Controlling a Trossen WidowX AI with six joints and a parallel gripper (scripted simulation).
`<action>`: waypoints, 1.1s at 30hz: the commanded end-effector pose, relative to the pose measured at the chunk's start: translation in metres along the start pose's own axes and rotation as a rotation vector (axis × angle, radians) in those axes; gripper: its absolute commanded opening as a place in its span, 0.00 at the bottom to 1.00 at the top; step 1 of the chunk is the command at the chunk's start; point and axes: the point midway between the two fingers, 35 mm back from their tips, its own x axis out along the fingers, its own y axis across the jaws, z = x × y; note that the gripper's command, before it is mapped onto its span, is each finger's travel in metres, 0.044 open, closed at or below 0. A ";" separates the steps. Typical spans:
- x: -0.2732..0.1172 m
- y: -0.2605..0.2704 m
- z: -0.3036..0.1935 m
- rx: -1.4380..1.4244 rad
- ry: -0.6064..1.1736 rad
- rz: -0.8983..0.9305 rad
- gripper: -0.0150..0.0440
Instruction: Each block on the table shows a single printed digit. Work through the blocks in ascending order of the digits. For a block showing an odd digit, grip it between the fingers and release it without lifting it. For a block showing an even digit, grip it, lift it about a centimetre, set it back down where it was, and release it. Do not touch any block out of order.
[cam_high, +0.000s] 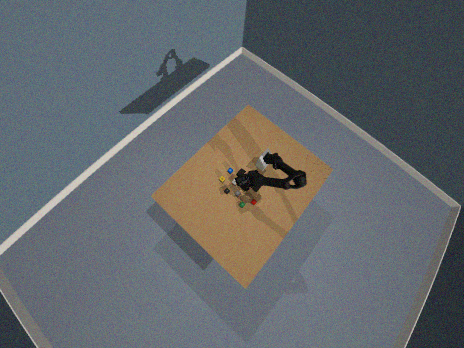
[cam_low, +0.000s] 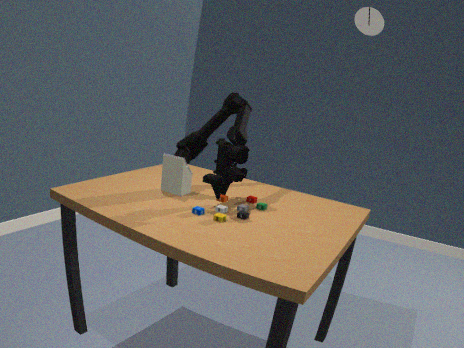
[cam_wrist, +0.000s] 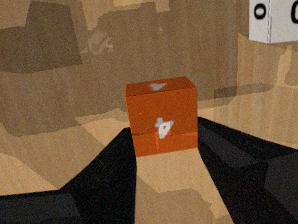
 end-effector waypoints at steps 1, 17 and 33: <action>0.000 0.000 0.000 -0.005 0.001 -0.003 0.46; 0.015 0.000 0.000 -0.005 0.002 -0.002 0.46; 0.015 0.000 0.000 -0.005 0.002 -0.002 0.86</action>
